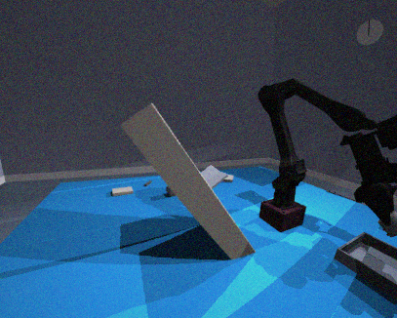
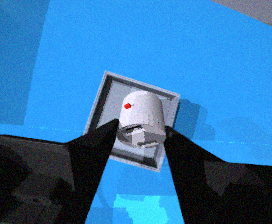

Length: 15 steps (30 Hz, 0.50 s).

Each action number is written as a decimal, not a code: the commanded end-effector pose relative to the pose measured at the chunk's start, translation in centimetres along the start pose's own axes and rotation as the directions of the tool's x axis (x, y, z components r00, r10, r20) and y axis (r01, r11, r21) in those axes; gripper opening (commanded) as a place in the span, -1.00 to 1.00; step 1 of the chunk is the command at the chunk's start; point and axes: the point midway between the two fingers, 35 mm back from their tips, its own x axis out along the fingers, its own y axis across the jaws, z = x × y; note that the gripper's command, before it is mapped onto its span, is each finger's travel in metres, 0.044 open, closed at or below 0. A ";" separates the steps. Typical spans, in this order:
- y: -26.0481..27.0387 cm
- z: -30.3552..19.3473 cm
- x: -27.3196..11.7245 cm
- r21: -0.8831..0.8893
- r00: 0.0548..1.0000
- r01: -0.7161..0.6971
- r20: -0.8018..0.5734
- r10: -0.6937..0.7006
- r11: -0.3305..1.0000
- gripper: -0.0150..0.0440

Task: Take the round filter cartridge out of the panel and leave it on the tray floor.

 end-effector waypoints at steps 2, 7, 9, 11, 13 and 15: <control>0.7 -0.2 0.4 -0.013 1.000 -0.013 0.011 0.013 1.000 -0.49; 0.7 -1.0 2.5 -0.013 1.000 -0.013 0.012 0.013 1.000 -0.49; 0.7 -1.5 3.5 -0.013 1.000 -0.013 0.012 0.013 1.000 -0.49; 0.7 -2.0 4.4 -0.013 1.000 -0.013 0.011 0.013 1.000 -0.49; 0.7 -2.5 5.2 -0.013 1.000 -0.013 0.011 0.013 1.000 -0.49; 0.7 -3.1 6.0 -0.013 1.000 -0.013 0.011 0.013 1.000 -0.49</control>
